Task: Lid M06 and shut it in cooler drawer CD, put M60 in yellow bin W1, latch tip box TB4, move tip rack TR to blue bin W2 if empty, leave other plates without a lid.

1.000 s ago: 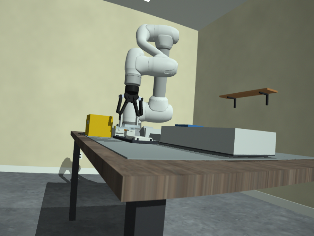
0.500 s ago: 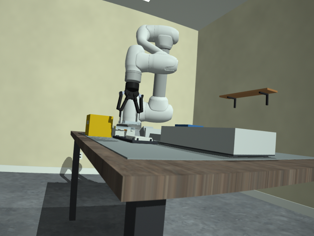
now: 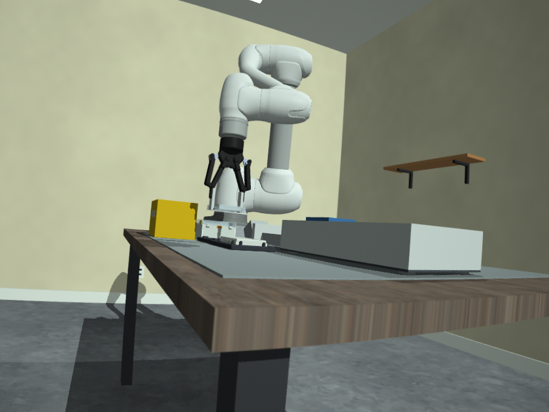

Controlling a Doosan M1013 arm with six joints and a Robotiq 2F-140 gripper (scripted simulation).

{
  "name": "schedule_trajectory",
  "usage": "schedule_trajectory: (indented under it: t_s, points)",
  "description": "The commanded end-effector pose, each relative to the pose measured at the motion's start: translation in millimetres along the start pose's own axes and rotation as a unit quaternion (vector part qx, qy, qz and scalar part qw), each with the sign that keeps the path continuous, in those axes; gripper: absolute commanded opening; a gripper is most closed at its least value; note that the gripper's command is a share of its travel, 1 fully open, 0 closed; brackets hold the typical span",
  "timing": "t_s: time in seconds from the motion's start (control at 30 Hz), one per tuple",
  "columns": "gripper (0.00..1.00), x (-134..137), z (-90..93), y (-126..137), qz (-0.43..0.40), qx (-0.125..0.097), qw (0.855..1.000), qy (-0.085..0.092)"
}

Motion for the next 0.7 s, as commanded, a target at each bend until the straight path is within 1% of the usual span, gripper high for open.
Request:
schedule_trajectory:
  t_s: [0.0,0.67]
  points:
    - [0.00,0.0,-4.7,0.0,0.000,0.000,1.000,0.000]
    - [0.00,0.0,-28.7,0.0,0.000,0.000,1.000,0.000]
Point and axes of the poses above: the point where the finger pads meet when closed, its own z axis out along the fingers, its own x axis across the jaws, y = z × x, the point moved 2 cm from there along -z, back along the fingers, and after that the axes turned 3 degrees about -z, right-handed, at the moved point
